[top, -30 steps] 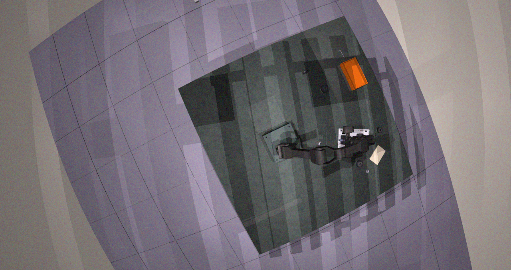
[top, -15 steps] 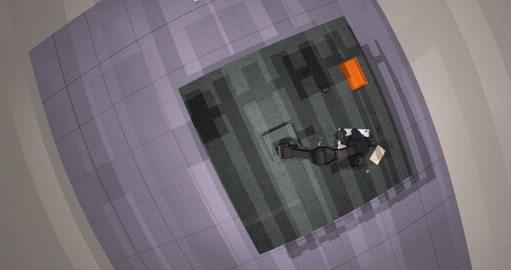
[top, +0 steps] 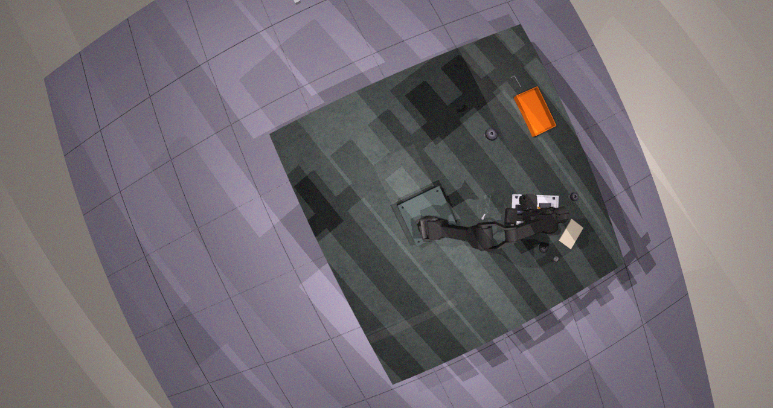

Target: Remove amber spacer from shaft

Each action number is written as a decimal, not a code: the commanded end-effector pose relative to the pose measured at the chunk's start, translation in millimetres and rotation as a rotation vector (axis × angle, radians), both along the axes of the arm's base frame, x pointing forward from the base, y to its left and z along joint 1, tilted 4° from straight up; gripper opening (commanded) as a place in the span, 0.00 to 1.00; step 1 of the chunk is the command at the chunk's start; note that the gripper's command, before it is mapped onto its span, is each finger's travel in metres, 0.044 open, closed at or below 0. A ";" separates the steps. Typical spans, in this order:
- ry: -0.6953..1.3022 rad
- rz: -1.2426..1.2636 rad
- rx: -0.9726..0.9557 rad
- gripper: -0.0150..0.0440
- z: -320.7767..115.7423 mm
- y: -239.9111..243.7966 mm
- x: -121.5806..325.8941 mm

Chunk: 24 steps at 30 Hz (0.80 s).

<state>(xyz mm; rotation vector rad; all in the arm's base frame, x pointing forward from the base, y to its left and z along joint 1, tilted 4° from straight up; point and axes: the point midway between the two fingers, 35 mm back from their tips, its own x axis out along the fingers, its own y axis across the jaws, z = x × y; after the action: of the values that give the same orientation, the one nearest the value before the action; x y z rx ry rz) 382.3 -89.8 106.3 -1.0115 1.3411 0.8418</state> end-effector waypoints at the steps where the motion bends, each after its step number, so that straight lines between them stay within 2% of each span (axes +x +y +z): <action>1: 0.060 0.849 -0.052 1.00 -0.5 4.2 0.7; 14: 0.127 1.536 -0.095 1.00 -2.4 8.9 1.8; 24: 0.129 1.551 -0.096 1.00 -2.5 9.0 1.9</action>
<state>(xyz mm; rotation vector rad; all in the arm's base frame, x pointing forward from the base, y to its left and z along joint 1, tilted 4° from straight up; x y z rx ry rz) 381.7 -82.2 102.6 -1.9140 0.6978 1.7708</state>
